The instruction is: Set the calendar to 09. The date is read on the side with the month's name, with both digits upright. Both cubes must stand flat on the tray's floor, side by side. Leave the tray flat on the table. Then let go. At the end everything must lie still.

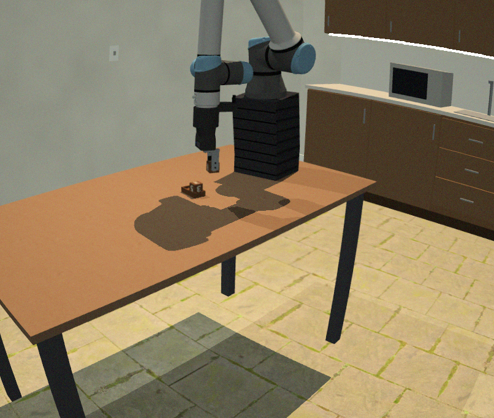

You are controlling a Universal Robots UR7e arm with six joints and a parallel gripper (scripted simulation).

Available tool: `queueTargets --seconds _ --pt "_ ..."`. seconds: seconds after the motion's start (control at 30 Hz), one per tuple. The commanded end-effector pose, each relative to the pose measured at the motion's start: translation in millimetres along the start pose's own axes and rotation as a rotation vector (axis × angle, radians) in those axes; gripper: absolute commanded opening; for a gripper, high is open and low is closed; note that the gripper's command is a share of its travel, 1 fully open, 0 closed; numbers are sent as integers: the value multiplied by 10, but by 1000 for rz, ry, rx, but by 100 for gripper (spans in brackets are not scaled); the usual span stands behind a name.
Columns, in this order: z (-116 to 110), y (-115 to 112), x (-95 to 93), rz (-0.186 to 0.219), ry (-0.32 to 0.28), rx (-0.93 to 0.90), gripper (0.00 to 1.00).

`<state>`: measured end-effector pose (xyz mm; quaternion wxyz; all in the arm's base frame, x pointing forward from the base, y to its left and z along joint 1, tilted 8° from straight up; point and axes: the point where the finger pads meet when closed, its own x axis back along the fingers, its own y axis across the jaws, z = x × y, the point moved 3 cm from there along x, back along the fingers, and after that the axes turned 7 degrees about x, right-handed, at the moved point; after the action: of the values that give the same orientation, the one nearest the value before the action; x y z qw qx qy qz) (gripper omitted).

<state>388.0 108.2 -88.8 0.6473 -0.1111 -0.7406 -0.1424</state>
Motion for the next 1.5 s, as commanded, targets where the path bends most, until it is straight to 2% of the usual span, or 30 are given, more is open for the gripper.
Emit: queueTargets --seconds 0.0,0.87,1.17,1.23,1.47 --pt "-3 13 2 0 -1 -15 60" --pt "-3 16 -38 0 -1 -18 60" --pt "-3 19 -266 0 -1 -18 60" --pt "-3 19 -266 0 -1 -18 60" --pt "-2 23 -541 0 -1 -18 60"
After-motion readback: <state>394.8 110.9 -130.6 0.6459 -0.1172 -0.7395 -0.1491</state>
